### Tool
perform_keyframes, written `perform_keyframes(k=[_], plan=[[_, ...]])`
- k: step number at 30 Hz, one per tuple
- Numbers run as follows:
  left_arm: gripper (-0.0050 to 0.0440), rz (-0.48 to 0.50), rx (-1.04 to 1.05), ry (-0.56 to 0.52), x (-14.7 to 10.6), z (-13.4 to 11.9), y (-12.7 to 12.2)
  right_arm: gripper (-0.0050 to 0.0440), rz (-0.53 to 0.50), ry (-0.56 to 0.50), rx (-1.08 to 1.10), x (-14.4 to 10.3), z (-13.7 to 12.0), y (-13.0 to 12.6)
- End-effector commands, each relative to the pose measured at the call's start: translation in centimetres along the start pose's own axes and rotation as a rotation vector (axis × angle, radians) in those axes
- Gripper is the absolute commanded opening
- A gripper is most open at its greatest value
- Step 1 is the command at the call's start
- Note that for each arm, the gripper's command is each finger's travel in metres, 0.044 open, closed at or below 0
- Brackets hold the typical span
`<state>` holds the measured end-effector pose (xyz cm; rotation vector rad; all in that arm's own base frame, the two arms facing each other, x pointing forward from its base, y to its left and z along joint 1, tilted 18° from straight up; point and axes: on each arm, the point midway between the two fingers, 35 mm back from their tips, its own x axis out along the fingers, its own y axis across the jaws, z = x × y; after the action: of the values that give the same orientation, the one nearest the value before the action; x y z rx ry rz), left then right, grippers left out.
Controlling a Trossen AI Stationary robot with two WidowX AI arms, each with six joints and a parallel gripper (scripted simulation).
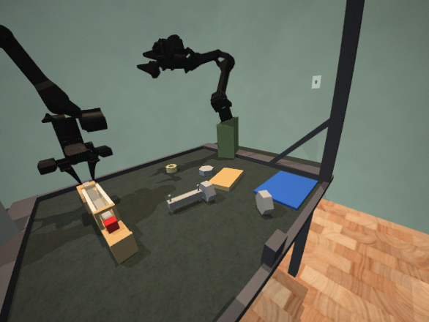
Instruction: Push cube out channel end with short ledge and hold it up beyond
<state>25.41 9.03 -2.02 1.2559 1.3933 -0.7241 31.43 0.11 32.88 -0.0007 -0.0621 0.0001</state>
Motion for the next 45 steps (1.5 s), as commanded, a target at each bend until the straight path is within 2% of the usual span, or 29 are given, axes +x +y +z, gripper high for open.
perform_keyframes(k=[1, 4, 6, 18, 19, 36, 45], plan=[[0.0157, 0.021, -0.006, 0.002, -2.6, -0.1, 0.4, 0.04, -0.001, -0.02, 0.001, -0.2, 0.8, 0.0], [0.0157, 0.032, -0.008, 0.001, -3.9, -0.1, 0.6, 0.04, -0.001, -0.02, 0.001, -0.2, 0.8, 0.0], [0.0157, 0.026, -0.007, 0.001, -2.7, -0.1, 0.6, 0.04, -0.001, -0.02, 0.001, -0.2, 0.8, 0.0], [0.0157, 0.026, -0.007, 0.001, -2.4, -0.1, 0.3, 0.04, -0.001, -0.02, 0.001, -0.2, 0.8, 0.0], [0.0, 0.026, -0.007, 0.001, -2.5, -0.1, 0.3, 0.04, -0.001, -0.02, 0.001, -0.2, 0.8, 0.0], [0.0, 0.026, -0.007, 0.001, -2.5, -0.1, 0.3, 0.04, -0.001, -0.02, 0.001, -0.2, 0.8, 0.0], [0.0, -0.063, -0.461, -0.069, -1.8, -1.5, 0.5, 0.04, -0.001, -0.02, 0.001, -0.2, 0.8, 0.0]])
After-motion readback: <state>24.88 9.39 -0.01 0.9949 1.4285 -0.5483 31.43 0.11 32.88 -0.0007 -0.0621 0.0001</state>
